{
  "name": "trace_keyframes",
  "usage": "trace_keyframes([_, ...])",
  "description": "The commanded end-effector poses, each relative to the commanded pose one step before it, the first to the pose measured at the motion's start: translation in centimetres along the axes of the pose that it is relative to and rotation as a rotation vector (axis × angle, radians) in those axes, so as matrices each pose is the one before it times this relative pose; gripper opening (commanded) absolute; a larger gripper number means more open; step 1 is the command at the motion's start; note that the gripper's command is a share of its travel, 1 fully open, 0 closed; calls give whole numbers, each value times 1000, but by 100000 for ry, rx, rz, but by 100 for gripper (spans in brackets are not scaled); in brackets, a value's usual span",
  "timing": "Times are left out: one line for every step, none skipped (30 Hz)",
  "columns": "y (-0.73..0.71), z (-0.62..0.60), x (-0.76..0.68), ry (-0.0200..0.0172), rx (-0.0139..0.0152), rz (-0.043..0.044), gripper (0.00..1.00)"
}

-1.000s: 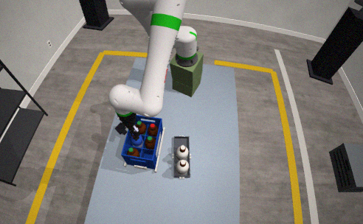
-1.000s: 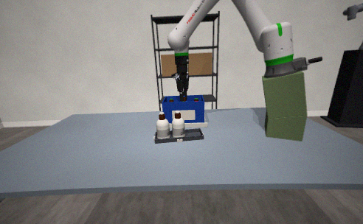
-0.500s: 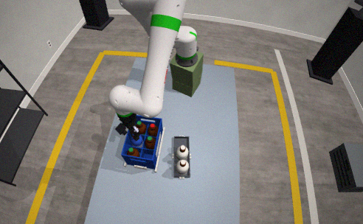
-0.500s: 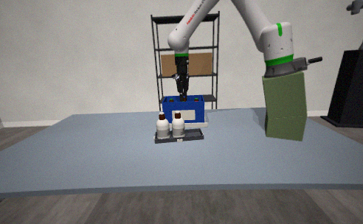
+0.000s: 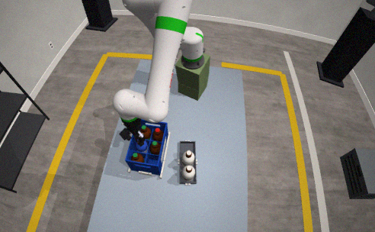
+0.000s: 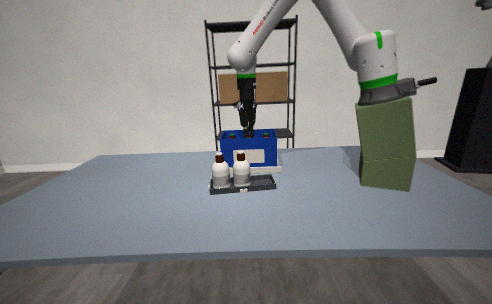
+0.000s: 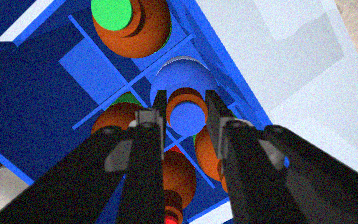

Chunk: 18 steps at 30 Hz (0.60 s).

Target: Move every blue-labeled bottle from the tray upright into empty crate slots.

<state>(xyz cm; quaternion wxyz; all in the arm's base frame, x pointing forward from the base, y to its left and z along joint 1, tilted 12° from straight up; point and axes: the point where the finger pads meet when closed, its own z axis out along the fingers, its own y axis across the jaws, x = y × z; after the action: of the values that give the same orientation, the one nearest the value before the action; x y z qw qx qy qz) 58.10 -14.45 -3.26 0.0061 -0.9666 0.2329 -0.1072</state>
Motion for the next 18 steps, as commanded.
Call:
trace_keyframes([-25, 59, 105, 217, 49, -25, 10])
trace_keyframes([0, 46, 0, 0, 0, 0, 10])
trace_keyframes([0, 45, 0, 0, 0, 0, 10])
trace_keyframes([0, 44, 0, 0, 0, 0, 10])
trace_keyframes([0, 43, 0, 0, 0, 0, 10])
trace_keyframes([0, 41, 0, 0, 0, 0, 10])
trace_keyframes([0, 40, 0, 0, 0, 0, 10])
trace_keyframes([0, 38, 0, 0, 0, 0, 10])
trace_keyframes([0, 36, 0, 0, 0, 0, 10])
trace_keyframes([0, 34, 0, 0, 0, 0, 10])
trace_keyframes([0, 33, 0, 0, 0, 0, 10])
trace_keyframes([0, 0, 0, 0, 0, 0, 10])
trace_keyframes([0, 0, 0, 0, 0, 0, 10])
trace_keyframes([0, 31, 0, 0, 0, 0, 10])
trace_keyframes([0, 29, 0, 0, 0, 0, 10])
trace_keyframes([0, 27, 0, 0, 0, 0, 10])
trace_keyframes([0, 25, 0, 0, 0, 0, 10])
trace_keyframes([0, 22, 0, 0, 0, 0, 10])
